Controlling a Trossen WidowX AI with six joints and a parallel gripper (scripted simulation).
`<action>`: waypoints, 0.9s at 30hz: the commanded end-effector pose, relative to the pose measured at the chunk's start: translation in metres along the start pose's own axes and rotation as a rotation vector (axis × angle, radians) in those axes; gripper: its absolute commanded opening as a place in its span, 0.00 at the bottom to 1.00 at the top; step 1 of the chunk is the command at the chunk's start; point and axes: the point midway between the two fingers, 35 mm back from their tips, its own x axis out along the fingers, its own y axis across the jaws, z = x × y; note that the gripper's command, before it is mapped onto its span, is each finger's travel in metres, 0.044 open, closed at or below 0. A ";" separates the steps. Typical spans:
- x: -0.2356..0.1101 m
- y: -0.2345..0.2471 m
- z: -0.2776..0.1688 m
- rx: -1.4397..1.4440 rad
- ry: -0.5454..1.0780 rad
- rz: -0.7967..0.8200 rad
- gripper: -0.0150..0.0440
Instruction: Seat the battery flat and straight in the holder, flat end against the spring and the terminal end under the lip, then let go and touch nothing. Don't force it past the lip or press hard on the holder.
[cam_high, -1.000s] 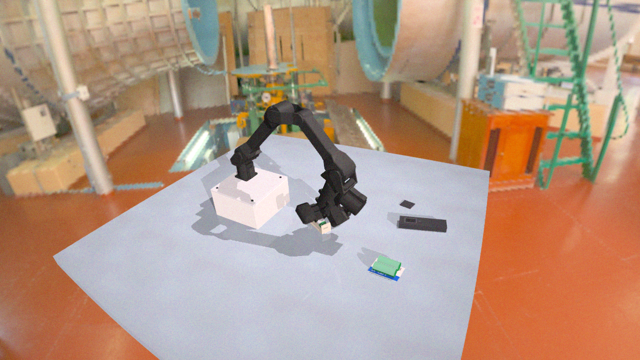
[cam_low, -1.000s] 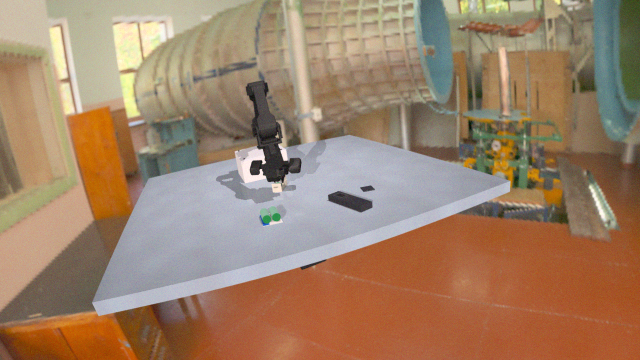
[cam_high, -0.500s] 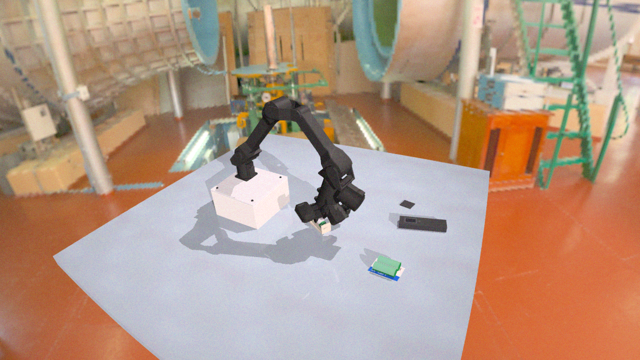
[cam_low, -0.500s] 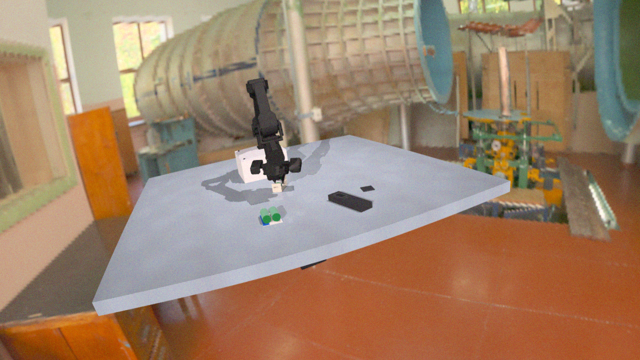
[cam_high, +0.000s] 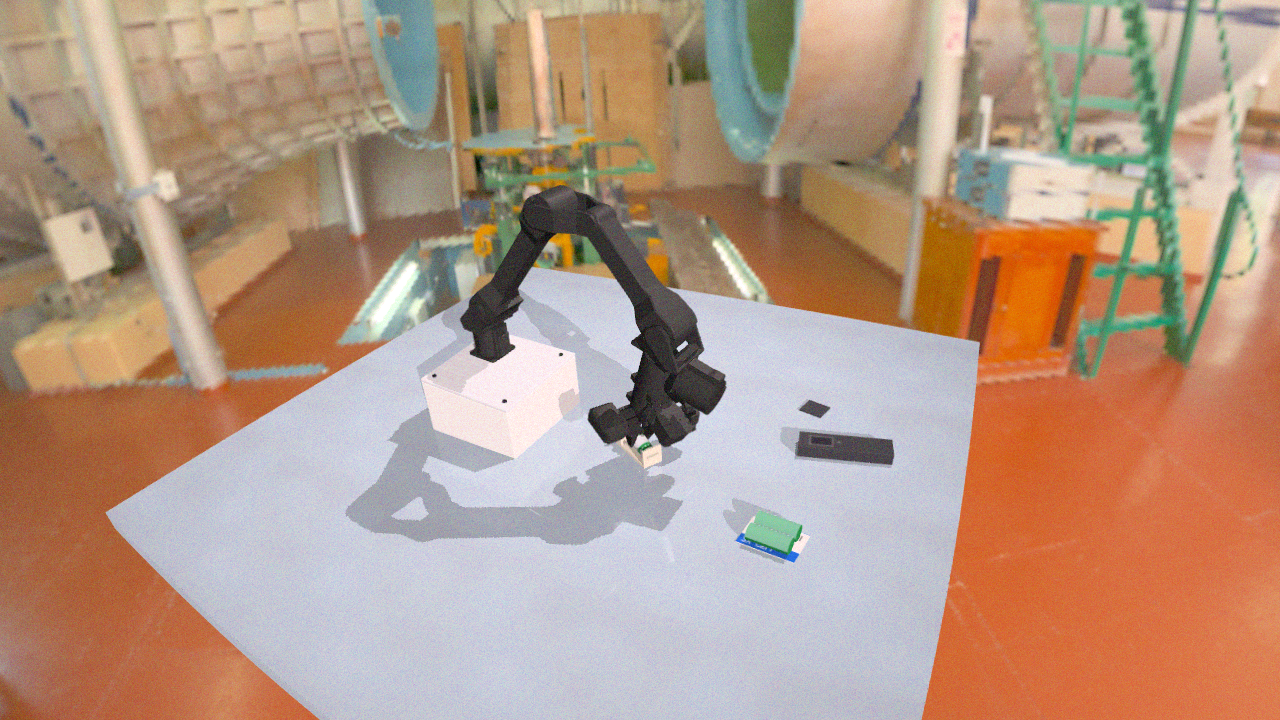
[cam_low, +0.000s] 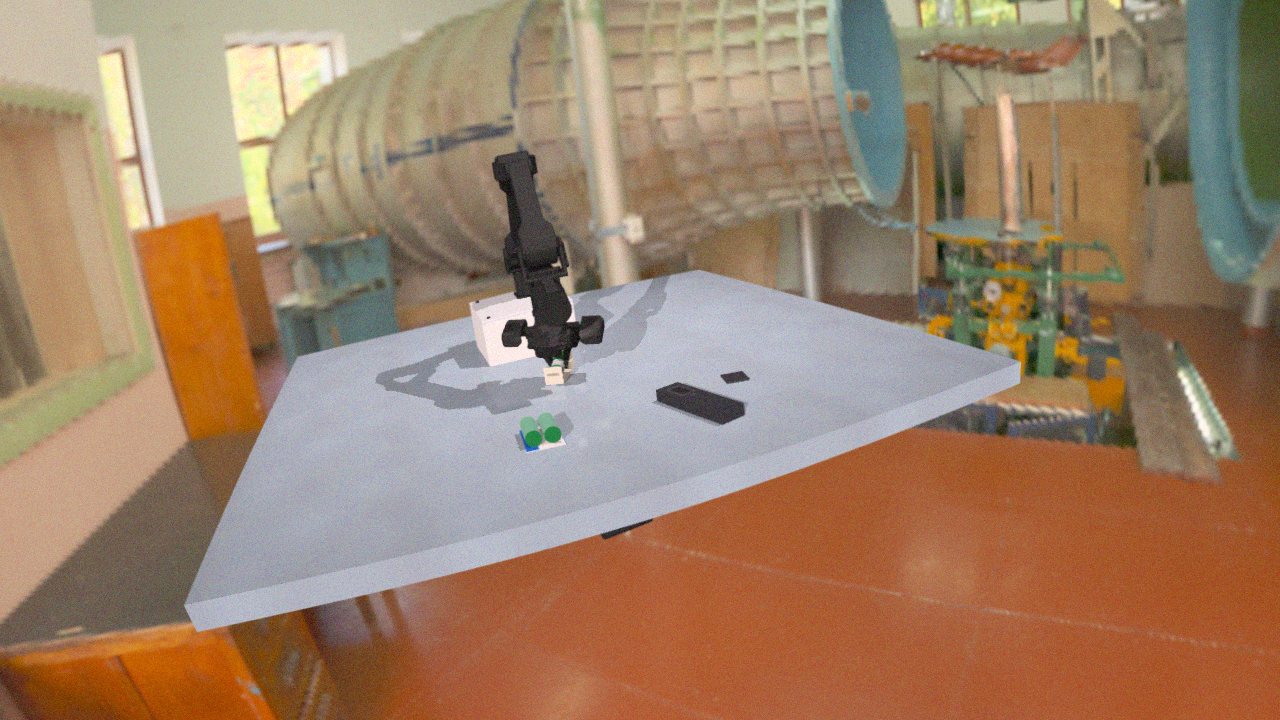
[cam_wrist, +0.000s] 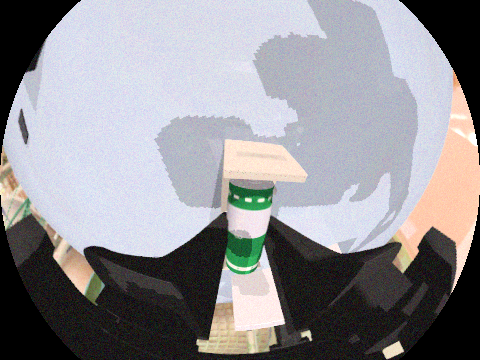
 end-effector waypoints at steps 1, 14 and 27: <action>0.000 0.000 0.008 0.006 -0.054 -0.002 0.40; 0.002 0.001 0.006 0.011 -0.115 -0.004 0.40; 0.002 0.000 0.003 0.018 -0.175 -0.005 0.40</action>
